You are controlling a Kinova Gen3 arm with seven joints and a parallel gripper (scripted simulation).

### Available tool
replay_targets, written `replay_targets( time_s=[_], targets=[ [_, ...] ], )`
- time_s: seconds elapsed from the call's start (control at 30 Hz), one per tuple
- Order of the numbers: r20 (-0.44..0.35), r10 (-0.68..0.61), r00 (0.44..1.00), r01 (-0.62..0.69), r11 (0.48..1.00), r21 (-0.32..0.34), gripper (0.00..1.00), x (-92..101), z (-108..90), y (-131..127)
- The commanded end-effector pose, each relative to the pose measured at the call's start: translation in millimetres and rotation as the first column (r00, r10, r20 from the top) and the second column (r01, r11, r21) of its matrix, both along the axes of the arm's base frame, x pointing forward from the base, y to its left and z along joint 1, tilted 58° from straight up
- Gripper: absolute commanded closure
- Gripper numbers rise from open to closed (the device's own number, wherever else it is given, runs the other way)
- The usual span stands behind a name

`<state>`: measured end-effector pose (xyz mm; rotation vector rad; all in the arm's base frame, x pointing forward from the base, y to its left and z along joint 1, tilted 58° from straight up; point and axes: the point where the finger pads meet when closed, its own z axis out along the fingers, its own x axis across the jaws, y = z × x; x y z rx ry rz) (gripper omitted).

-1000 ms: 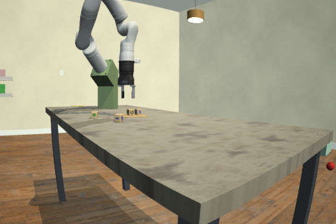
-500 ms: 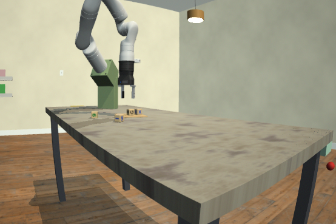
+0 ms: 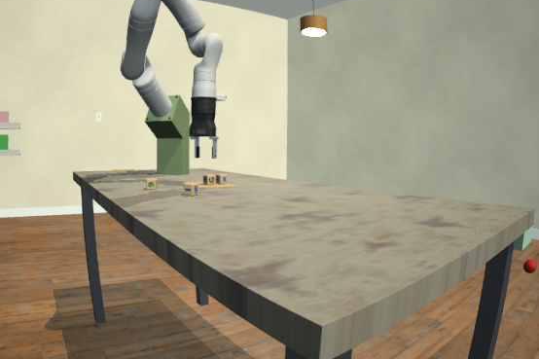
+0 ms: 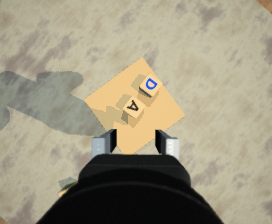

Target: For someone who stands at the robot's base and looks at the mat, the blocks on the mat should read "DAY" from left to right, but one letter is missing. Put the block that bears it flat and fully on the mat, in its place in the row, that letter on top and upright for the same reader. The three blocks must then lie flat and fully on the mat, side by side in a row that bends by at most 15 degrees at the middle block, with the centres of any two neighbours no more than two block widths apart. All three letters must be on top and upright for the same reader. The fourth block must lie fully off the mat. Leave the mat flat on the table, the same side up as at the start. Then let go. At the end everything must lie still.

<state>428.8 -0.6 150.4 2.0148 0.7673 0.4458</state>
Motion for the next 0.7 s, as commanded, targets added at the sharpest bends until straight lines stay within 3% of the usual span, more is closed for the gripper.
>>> replay_targets(
  time_s=[0.0,0.17,0.6,0.67],
  targets=[
    [0.012,-0.004,1.000,0.004,1.000,0.014,0.00,10.2,10.6,0.8],
    [0.012,-0.004,1.000,0.004,1.000,0.015,0.00,22.0,24.5,-1.1],
    [0.011,-0.005,1.000,0.005,1.000,0.016,0.00,76.7,117.0,-32.4],
    [0.011,-0.005,1.000,0.005,1.000,0.016,0.00,76.7,117.0,-32.4]
  ],
)
